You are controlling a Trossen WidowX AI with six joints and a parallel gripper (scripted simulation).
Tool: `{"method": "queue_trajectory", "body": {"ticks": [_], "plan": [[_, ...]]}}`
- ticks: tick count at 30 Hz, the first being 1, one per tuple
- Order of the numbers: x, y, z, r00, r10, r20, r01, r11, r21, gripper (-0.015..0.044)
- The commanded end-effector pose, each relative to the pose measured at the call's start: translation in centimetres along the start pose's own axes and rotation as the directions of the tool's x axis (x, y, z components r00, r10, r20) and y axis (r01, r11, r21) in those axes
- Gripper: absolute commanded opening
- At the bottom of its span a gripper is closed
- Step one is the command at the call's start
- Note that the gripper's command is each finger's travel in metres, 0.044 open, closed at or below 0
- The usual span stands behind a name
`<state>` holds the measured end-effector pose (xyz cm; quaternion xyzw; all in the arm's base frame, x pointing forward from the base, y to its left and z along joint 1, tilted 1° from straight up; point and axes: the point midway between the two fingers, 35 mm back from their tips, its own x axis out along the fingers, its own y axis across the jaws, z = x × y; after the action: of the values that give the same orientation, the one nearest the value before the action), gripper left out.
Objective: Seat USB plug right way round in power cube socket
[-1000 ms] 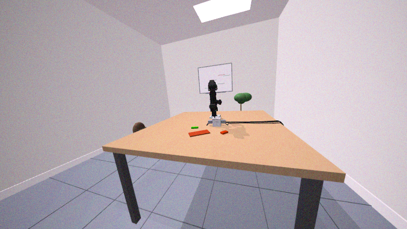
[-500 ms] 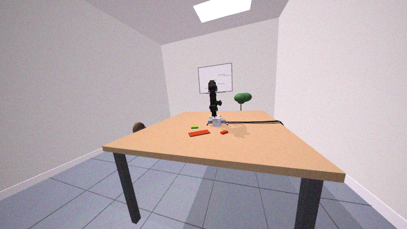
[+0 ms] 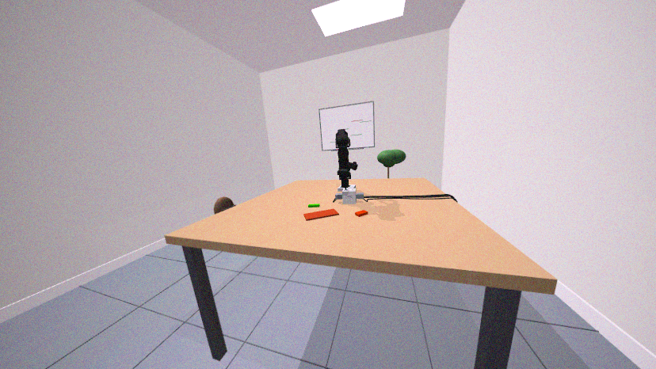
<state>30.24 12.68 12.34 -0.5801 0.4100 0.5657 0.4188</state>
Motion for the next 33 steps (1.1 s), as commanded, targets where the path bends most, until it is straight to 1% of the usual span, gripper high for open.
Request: {"method": "queue_trajectory", "body": {"ticks": [1, 16, 33], "plan": [[0.0, 0.0, 0.0, 1.000, 0.000, 0.000, 0.000, 1.000, 0.000, 0.0000], [0.0, 0.0, 0.0, 1.000, 0.000, 0.000, 0.000, 1.000, 0.000, 0.0000], [-1.2, 0.0, 0.0, 1.000, 0.000, 0.000, 0.000, 1.000, 0.000, 0.0000]]}}
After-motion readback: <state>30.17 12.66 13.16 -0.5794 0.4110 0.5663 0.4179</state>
